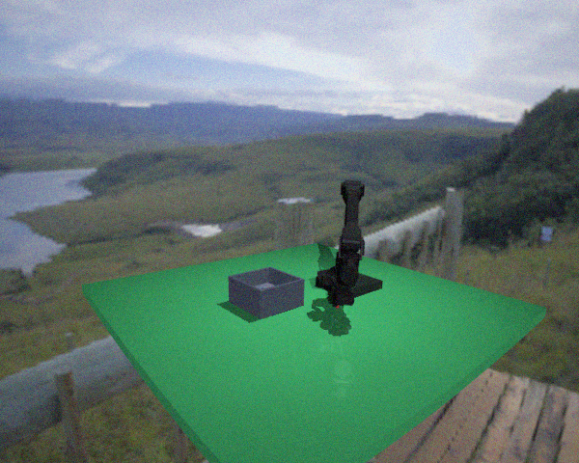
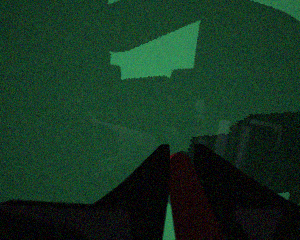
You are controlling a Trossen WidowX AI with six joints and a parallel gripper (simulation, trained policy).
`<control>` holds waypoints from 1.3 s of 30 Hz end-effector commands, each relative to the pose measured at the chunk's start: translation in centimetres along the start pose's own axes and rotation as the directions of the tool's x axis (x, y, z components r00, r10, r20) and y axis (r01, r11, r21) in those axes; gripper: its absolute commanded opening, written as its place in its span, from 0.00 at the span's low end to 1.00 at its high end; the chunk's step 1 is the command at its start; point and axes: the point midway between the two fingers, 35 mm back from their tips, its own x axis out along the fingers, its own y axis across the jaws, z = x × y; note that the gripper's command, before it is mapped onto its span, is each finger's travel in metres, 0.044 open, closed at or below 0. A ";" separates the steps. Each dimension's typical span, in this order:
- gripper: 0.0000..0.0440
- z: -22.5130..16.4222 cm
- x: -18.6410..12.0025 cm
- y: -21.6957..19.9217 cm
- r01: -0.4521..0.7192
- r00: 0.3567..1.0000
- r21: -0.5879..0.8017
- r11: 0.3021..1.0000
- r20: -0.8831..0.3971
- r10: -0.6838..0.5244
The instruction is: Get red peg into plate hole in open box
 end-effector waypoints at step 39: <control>0.00 14.3 -9.9 -4.4 -0.056 0.970 0.262 0.963 0.242 -0.009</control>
